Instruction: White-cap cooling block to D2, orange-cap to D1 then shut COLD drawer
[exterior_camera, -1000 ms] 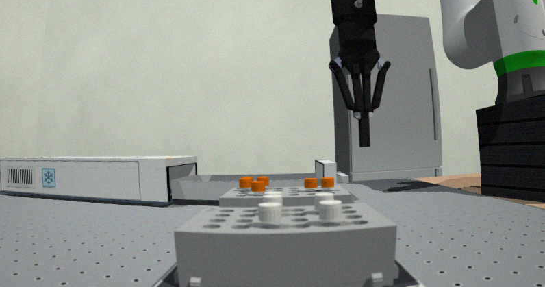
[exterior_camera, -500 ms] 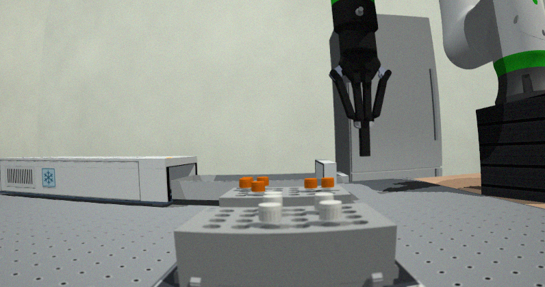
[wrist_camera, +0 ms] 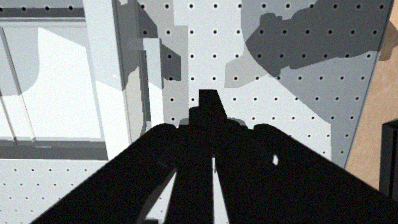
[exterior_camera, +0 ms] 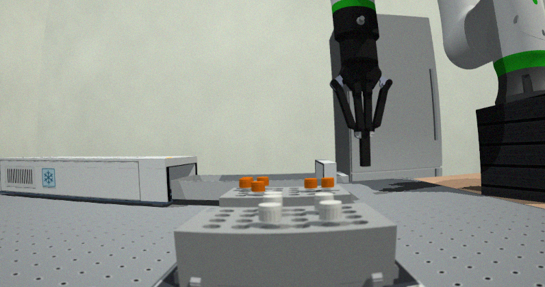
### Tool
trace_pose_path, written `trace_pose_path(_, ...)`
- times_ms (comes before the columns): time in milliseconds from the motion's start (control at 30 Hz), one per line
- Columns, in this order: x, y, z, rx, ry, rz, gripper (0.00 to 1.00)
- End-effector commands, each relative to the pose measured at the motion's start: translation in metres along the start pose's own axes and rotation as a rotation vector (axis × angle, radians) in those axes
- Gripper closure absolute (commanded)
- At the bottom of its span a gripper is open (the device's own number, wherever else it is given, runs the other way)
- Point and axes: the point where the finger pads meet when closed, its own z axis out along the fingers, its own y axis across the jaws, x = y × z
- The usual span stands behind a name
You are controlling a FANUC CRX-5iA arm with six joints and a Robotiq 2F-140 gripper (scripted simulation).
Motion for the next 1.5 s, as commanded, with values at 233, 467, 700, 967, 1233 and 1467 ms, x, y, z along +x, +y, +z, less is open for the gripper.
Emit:
trace_pose_path(233,0.000,-0.001,0.011,0.001,0.000,0.000,0.90)
trace_pose_path(467,0.000,-0.001,0.020,0.001,0.000,0.000,0.90)
trace_pose_path(700,0.000,-0.001,0.027,0.001,0.000,0.000,0.90)
trace_pose_path(967,0.000,-0.001,0.037,0.001,0.000,0.000,0.90)
trace_pose_path(1233,0.000,-0.001,0.042,0.001,0.000,0.000,0.90)
trace_pose_path(1467,0.000,-0.005,0.042,0.001,0.000,0.000,0.90)
